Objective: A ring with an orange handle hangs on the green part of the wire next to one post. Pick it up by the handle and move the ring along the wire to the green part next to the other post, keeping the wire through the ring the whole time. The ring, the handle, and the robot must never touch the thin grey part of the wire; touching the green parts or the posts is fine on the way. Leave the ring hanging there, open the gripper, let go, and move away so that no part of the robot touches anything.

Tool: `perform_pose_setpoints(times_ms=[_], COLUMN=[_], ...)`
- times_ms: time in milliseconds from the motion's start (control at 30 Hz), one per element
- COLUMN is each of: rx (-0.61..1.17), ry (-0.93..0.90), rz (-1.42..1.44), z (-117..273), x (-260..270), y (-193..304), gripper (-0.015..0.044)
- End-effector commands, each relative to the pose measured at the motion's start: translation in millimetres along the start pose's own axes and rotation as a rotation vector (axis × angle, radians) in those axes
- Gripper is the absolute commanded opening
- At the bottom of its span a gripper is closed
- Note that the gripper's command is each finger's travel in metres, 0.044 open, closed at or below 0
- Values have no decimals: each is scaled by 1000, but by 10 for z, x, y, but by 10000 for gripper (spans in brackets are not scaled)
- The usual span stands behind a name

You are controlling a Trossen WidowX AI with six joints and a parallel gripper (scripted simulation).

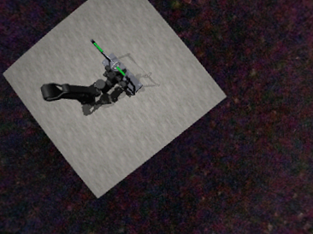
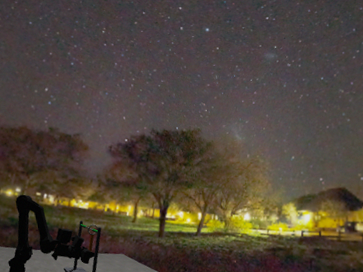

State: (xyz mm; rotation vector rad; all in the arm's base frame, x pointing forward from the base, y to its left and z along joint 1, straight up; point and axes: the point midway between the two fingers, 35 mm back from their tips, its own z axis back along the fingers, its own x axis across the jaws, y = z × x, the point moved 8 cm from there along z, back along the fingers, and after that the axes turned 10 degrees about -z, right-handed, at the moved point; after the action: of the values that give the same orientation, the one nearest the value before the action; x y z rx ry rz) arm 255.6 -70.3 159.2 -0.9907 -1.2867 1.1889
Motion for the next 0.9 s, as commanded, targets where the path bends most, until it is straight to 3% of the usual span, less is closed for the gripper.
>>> perform_pose_setpoints(times_ms=[0, 867], rx=[-2, -14], ry=[2, 44], rz=[-6, -62], z=[15, -1], x=[49, 401], y=[13, 66], gripper=[-150, -150])
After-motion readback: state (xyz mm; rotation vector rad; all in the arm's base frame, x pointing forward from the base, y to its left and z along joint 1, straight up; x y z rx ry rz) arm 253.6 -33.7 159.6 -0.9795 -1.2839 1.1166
